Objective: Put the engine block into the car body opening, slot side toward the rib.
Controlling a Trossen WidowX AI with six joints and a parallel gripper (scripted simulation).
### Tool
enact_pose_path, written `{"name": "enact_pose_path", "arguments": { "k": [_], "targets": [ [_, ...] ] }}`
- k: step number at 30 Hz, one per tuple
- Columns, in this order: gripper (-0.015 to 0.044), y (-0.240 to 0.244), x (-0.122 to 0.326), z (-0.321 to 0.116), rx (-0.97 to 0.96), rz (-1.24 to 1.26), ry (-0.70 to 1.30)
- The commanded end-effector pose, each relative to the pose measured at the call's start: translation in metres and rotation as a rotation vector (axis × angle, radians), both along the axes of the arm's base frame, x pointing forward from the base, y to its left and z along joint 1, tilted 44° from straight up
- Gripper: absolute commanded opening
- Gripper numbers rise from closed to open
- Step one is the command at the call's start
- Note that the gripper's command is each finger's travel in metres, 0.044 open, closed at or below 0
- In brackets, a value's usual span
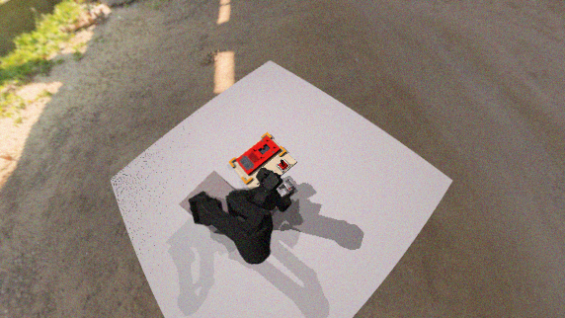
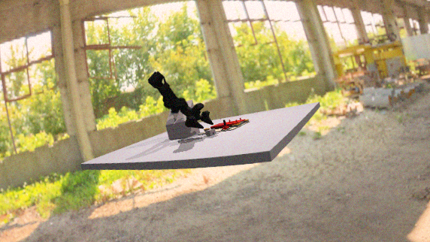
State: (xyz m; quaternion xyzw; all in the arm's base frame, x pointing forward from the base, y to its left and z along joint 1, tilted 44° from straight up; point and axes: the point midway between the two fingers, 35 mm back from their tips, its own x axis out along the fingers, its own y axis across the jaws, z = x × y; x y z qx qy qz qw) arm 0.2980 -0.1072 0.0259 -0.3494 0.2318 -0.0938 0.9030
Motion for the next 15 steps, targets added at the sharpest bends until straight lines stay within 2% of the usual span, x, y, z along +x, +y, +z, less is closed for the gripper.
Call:
{"name": "enact_pose_path", "arguments": {
  "k": [1, 15],
  "targets": [
    [0.0440, 0.004, 0.008, -0.003, 0.065, -0.013, -0.005],
    [0.0440, 0.036, 0.046, -0.020, 0.465, -0.135, 0.006]
  ]
}}
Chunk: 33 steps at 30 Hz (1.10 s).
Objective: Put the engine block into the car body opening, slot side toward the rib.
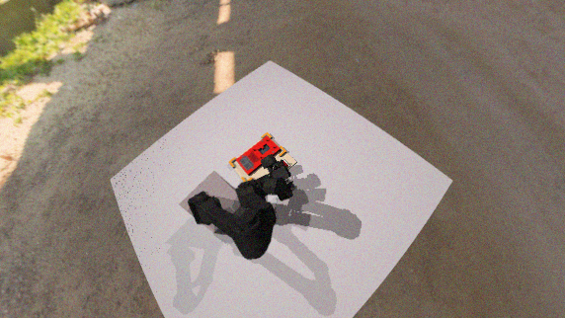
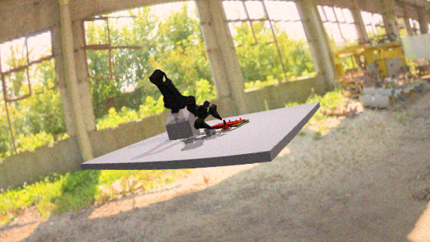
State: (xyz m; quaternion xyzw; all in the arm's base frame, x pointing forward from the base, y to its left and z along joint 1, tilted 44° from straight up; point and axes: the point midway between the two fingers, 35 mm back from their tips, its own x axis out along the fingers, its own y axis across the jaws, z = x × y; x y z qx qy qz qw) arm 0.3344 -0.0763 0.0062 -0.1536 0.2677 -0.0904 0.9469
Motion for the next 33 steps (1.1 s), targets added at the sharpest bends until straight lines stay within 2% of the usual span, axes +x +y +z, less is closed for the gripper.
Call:
{"name": "enact_pose_path", "arguments": {
  "k": [1, 14, 33],
  "targets": [
    [0.0440, 0.008, 0.012, -0.001, 0.094, -0.047, 0.003],
    [0.0440, 0.023, 0.030, 0.003, 0.370, -0.310, 0.033],
    [0.0440, 0.013, 0.023, 0.005, 0.565, -0.766, 0.047]
  ]
}}
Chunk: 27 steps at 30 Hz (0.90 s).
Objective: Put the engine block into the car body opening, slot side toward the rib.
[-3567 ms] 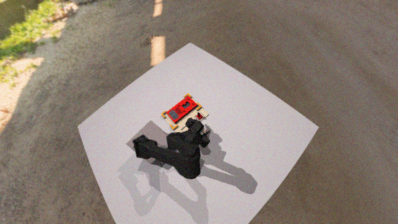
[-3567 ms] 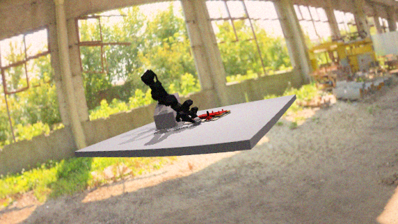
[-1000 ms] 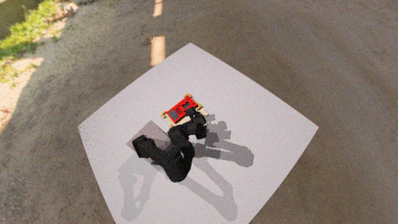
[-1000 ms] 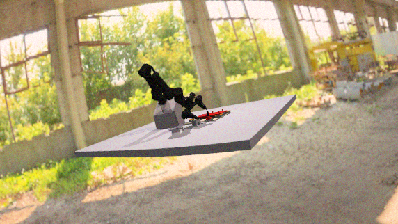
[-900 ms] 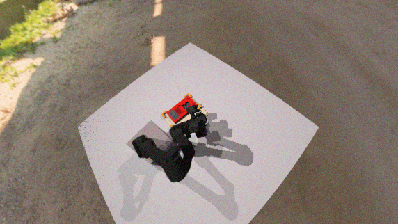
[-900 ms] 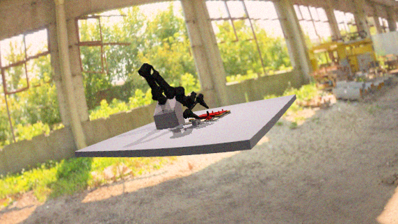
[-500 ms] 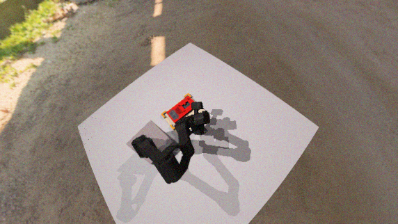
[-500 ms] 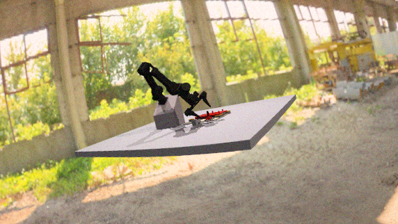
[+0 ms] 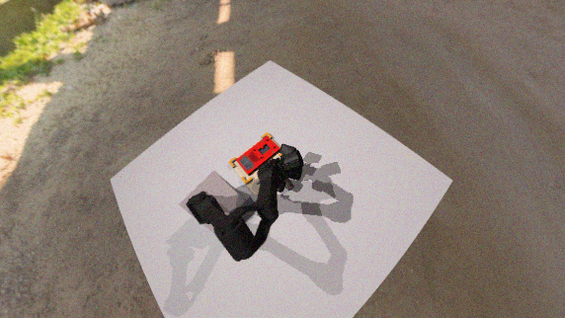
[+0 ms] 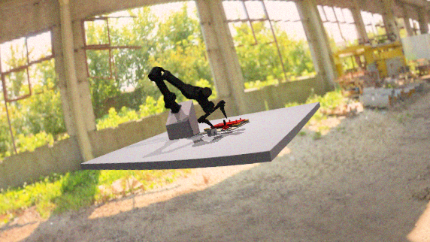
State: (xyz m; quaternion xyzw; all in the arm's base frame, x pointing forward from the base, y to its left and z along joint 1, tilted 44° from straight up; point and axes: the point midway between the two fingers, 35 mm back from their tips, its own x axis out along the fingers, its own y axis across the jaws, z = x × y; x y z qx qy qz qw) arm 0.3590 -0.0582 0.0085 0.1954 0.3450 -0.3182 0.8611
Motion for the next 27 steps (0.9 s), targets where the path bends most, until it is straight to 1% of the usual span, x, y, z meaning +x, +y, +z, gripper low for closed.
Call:
{"name": "enact_pose_path", "arguments": {
  "k": [1, 9, 18, 24, 27],
  "targets": [
    [0.0440, -0.006, -0.004, 0.004, 0.024, -0.121, 0.007],
    [0.0440, -0.019, -0.017, 0.014, 0.049, -0.383, 0.010],
    [0.0440, -0.031, -0.035, 0.036, 0.027, -0.658, -0.031],
    [0.0440, -0.033, -0.037, 0.041, 0.019, -0.697, -0.041],
    [0.0440, -0.025, -0.030, 0.035, 0.020, -0.697, -0.041]
  ]
}}
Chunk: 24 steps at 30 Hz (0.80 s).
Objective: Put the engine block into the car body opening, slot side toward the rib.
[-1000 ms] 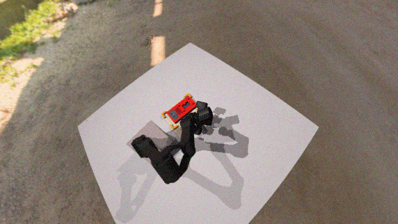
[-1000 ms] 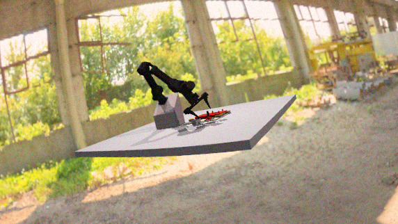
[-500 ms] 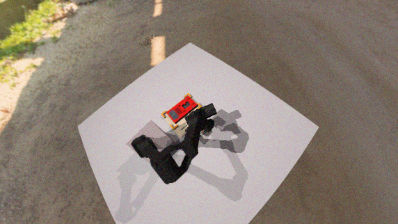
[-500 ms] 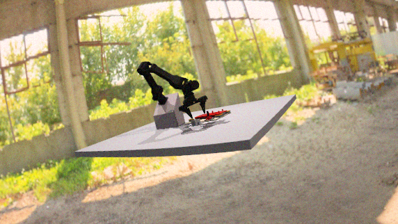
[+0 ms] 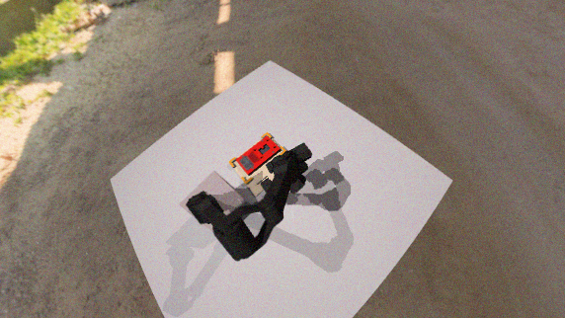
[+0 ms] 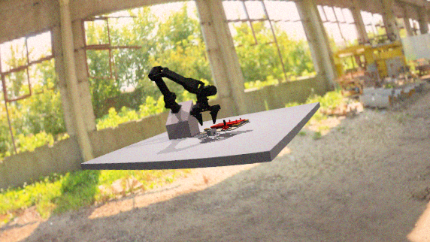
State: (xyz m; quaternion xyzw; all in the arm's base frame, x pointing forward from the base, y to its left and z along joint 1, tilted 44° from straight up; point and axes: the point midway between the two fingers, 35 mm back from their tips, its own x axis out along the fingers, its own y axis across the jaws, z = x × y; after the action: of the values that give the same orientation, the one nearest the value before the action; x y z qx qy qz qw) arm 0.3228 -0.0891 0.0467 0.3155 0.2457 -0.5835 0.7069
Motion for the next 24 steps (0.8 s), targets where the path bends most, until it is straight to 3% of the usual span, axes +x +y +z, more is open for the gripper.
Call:
{"name": "enact_pose_path", "arguments": {
  "k": [1, 24],
  "targets": [
    [0.0440, 0.007, 0.007, -0.004, -0.002, -0.007, -0.002],
    [0.0440, -0.018, 0.014, -0.030, -0.004, -0.007, -0.002]
  ]
}}
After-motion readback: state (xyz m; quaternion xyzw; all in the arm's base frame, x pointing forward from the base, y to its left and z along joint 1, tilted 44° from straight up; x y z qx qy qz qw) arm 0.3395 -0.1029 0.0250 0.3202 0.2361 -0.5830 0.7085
